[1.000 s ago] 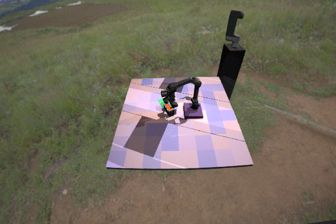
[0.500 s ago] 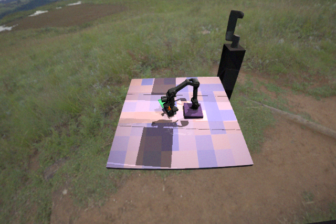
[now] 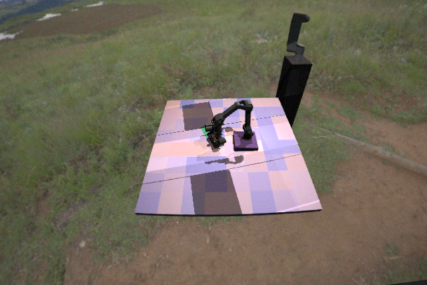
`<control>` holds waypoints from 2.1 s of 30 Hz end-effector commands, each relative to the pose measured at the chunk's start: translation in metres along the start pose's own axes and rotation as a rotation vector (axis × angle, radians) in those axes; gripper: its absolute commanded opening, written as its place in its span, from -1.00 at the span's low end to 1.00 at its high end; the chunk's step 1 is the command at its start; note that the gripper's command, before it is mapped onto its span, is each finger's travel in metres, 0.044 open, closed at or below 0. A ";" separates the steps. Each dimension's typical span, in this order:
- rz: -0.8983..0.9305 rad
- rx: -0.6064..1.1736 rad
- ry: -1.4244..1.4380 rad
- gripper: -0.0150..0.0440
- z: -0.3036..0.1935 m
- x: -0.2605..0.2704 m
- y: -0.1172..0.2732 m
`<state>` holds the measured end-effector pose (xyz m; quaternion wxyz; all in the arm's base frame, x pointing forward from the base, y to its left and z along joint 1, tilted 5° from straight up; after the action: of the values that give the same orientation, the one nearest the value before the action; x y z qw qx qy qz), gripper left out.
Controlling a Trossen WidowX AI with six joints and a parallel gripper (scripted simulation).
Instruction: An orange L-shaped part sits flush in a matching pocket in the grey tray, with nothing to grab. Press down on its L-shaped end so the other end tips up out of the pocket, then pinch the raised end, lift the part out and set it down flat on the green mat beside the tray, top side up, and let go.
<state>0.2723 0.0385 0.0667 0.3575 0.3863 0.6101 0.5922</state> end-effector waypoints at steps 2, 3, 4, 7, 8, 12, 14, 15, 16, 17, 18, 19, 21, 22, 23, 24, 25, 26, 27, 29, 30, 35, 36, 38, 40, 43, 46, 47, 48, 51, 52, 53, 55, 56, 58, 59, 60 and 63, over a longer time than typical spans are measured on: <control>-0.001 0.012 0.004 0.12 -0.002 0.000 -0.011; -0.001 0.012 0.004 0.12 -0.002 0.000 -0.012; -0.001 0.012 0.004 0.12 -0.002 0.000 -0.014; -0.001 0.012 0.004 0.12 -0.002 0.000 -0.019; -0.001 0.012 0.004 0.12 -0.002 0.000 -0.021; -0.001 0.012 0.004 0.12 -0.002 0.000 -0.025; -0.001 0.012 0.004 0.12 -0.002 0.000 -0.025; -0.001 0.012 0.004 0.12 -0.002 0.000 -0.025; -0.001 0.012 0.004 0.12 -0.002 0.000 -0.025; -0.001 0.012 0.004 0.12 -0.002 0.000 -0.025; -0.001 0.012 0.004 0.12 -0.002 0.000 -0.025; -0.001 0.012 0.004 0.12 -0.002 0.000 -0.025; -0.001 0.012 0.004 0.12 -0.002 0.000 -0.025; -0.001 0.012 0.004 0.12 -0.002 0.000 -0.025; -0.001 0.012 0.004 0.12 -0.002 0.000 -0.025; -0.001 0.012 0.004 0.12 -0.002 0.000 -0.025; -0.001 0.012 0.004 0.12 -0.002 0.000 -0.025; -0.001 0.012 0.004 0.12 -0.002 0.000 -0.025; -0.001 0.012 0.004 0.12 -0.002 0.000 -0.025; 0.004 0.004 0.002 0.12 -0.001 0.001 -0.023; 0.004 0.004 0.002 0.12 -0.001 0.001 -0.023; 0.004 0.004 0.002 0.12 -0.001 0.002 -0.022; 0.004 0.005 0.002 0.12 -0.001 0.003 -0.021; 0.002 0.008 0.003 0.12 -0.001 0.006 -0.017; 0.001 0.010 0.004 0.12 -0.001 0.011 -0.012; 0.000 0.012 0.004 0.12 -0.001 0.012 -0.011; 0.000 0.012 0.004 0.12 -0.001 0.012 -0.011; 0.000 0.012 0.004 0.12 -0.001 0.012 -0.011; 0.000 0.012 0.004 0.12 0.000 0.012 -0.008; 0.000 0.011 0.004 0.12 0.002 0.009 0.009; 0.000 0.011 0.004 0.12 0.003 0.007 0.019; 0.000 0.011 0.004 0.12 0.004 0.006 0.031; -0.001 0.011 0.004 0.12 0.002 0.002 0.062; -0.001 0.011 0.004 0.12 0.001 0.001 0.072; -0.001 0.012 0.004 0.12 -0.001 0.000 0.084; -0.001 0.012 0.004 0.12 -0.001 0.000 0.086; -0.001 0.012 0.004 0.12 -0.001 0.000 0.086; -0.001 0.012 0.004 0.12 -0.001 0.000 0.086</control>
<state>0.2764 0.0394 0.1487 0.3564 0.3863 0.6126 0.5903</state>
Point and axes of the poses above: the point midway between the two fingers, 35 mm back from their tips, its own y axis back along the fingers, its own x axis across the jaws, z = x × y, the point moved 3 cm from there along y, back along the fingers, and after that the axes turned 7 degrees about y, right-handed, at the moved point
